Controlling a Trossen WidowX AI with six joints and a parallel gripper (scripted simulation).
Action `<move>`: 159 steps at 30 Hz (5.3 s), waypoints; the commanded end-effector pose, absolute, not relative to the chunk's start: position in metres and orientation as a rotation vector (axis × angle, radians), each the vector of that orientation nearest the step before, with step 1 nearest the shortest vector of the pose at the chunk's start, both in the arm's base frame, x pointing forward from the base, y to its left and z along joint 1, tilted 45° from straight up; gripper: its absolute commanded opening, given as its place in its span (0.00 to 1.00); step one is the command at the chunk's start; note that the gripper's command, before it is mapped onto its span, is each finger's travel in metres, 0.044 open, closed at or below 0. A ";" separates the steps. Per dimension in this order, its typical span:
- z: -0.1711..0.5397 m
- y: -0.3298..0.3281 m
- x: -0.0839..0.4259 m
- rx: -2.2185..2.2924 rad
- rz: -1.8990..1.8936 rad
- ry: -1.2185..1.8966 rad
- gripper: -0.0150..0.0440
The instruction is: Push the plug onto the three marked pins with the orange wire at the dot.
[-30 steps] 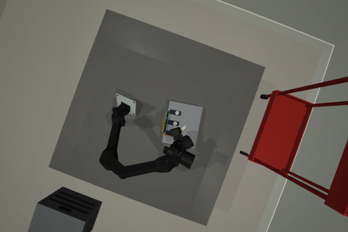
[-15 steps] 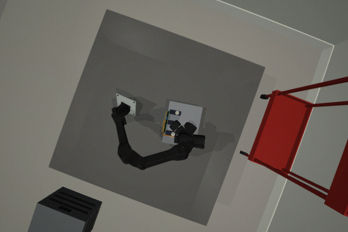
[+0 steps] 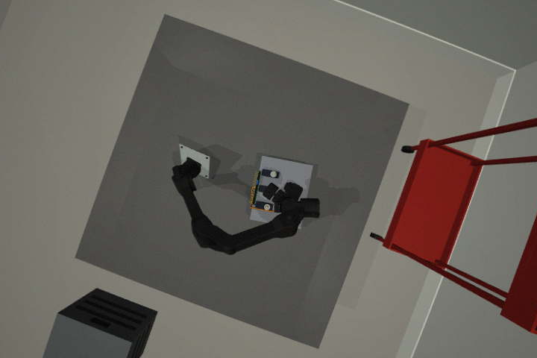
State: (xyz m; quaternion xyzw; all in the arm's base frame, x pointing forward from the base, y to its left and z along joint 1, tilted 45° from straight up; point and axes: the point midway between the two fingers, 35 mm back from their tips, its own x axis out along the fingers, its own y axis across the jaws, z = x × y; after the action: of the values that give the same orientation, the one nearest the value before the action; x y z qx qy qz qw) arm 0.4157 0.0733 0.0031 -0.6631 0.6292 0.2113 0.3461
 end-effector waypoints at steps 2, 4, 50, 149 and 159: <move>-0.003 0.067 0.415 -1.732 0.555 1.641 0.45; -0.004 0.066 0.415 -1.732 0.555 1.641 0.45; 0.027 0.105 0.377 -1.590 0.399 1.636 0.25; -0.018 0.060 0.242 -0.864 -0.358 1.482 0.25; -0.019 0.062 0.248 -0.864 -0.358 1.482 0.25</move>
State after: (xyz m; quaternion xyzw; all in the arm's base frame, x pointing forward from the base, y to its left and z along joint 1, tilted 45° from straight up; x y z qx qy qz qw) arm 0.2444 0.0604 -0.0195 -0.3775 0.6508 -0.1592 0.6392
